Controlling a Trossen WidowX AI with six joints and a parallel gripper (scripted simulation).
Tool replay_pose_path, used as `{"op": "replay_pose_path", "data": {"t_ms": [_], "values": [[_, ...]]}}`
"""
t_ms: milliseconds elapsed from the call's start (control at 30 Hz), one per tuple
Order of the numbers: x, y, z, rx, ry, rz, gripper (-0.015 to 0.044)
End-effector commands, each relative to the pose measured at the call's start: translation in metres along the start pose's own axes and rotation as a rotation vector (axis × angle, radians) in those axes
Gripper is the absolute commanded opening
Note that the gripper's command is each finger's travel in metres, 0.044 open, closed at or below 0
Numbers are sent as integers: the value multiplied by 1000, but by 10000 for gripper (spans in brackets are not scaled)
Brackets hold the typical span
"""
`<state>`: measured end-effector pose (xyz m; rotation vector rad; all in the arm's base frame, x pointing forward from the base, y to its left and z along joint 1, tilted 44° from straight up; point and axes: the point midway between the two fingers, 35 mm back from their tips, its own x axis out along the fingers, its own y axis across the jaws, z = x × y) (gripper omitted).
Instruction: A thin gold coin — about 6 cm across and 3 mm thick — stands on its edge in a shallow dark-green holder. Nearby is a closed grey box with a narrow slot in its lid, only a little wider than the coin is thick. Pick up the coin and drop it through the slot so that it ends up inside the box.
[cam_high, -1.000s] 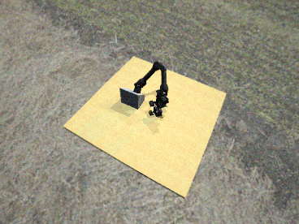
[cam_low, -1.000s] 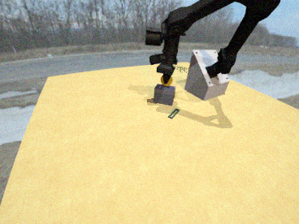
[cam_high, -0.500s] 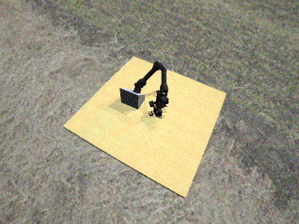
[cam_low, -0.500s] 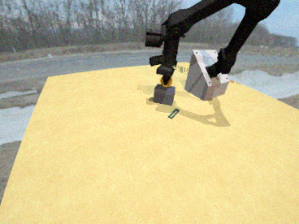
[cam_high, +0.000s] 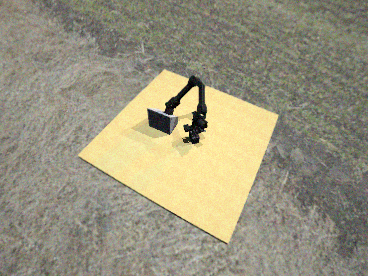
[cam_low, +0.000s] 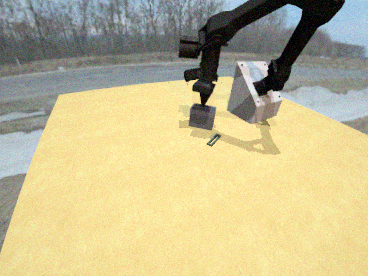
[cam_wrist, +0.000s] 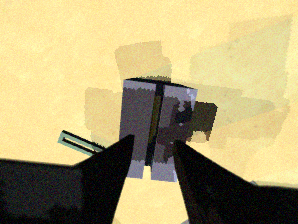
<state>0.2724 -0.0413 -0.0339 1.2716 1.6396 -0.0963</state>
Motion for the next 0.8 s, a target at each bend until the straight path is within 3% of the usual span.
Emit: {"op": "replay_pose_path", "data": {"t_ms": [0, 267, 367, 767], "values": [[0, 0, 0, -1, 0, 0, 161], [-20, 0, 0, 1, 0, -1, 371], [-50, -2, -2, 10, 7, 2, 440], [-59, -3, -4, 12, 10, 3, 440]]}}
